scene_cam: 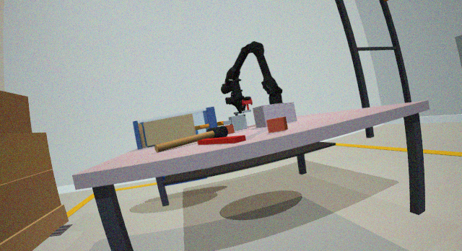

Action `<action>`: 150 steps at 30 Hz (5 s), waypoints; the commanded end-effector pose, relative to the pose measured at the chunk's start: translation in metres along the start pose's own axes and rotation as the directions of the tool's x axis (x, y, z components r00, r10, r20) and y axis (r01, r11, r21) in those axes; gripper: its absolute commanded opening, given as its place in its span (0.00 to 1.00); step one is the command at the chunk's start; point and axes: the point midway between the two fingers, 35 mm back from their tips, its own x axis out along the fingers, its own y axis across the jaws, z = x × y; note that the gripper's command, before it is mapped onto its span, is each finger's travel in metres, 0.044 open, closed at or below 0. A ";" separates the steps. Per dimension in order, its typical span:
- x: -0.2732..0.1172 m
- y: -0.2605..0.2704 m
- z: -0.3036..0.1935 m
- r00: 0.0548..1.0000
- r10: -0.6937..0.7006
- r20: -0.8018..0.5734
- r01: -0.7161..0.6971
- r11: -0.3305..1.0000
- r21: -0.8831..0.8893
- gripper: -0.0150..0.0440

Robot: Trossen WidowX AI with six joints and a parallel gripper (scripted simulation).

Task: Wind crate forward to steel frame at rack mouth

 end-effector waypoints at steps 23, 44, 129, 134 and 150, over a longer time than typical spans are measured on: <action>0.012 0.002 0.001 1.000 0.004 0.000 -0.004 0.999 0.038 0.25; 0.013 0.004 0.000 1.000 0.008 0.001 -0.008 0.997 0.083 0.25; 0.013 0.004 0.000 1.000 0.009 0.001 -0.009 0.996 0.092 0.25; 0.013 0.005 0.000 1.000 0.010 0.001 -0.010 0.994 0.113 0.25; 0.013 0.000 0.000 1.000 -0.001 0.000 0.001 1.000 -0.012 0.25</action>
